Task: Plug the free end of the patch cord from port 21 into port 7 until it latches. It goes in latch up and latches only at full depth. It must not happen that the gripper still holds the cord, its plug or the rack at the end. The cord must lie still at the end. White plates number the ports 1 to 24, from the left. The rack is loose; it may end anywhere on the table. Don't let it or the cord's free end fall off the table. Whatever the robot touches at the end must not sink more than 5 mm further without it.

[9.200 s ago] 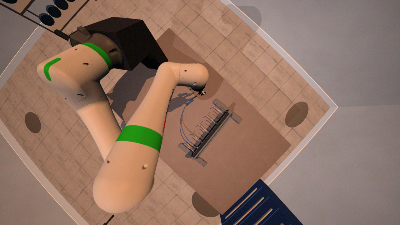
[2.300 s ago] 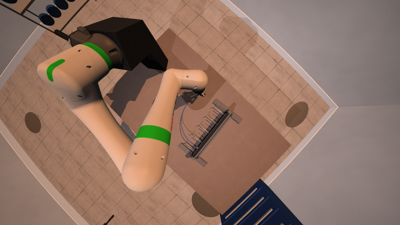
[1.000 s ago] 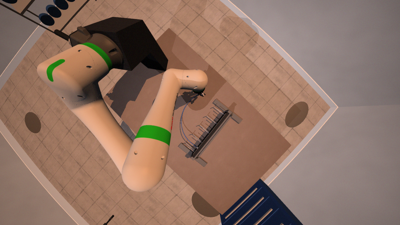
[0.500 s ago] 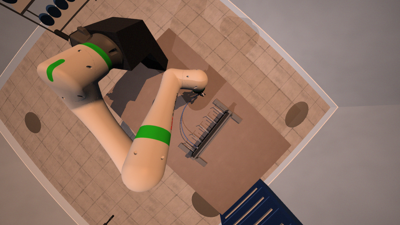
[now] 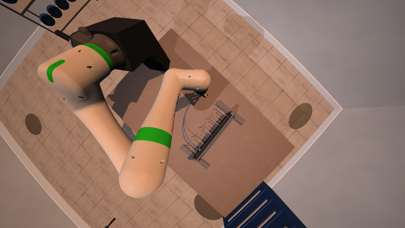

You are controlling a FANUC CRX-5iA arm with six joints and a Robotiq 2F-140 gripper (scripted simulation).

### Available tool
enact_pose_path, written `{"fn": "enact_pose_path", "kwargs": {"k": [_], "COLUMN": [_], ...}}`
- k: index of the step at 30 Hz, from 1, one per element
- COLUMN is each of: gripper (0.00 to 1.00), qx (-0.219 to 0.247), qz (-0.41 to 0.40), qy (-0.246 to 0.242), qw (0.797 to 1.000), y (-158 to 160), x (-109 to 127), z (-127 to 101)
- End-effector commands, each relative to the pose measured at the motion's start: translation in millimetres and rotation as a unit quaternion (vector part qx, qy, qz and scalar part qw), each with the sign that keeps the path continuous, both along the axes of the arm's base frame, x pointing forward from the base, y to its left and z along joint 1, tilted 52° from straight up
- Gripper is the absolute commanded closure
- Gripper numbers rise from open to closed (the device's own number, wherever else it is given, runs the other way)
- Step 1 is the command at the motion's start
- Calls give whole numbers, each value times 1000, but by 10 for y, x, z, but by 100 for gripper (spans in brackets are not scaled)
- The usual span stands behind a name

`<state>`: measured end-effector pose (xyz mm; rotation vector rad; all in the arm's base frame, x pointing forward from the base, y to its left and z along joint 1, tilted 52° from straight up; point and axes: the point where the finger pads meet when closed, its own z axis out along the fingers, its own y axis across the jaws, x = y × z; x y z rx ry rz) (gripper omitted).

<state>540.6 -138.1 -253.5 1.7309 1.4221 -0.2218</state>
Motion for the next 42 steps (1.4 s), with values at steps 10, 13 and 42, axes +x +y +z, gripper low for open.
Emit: {"fn": "enact_pose_path", "kwargs": {"k": [10,13,42], "gripper": [100,100,100], "qx": [0,0,0], "qz": [0,0,0], "qy": [0,0,0], "qw": [1000,1000,1000], "y": [132,170,320], "x": [-68,-88,-168], "z": [113,146,279]}}
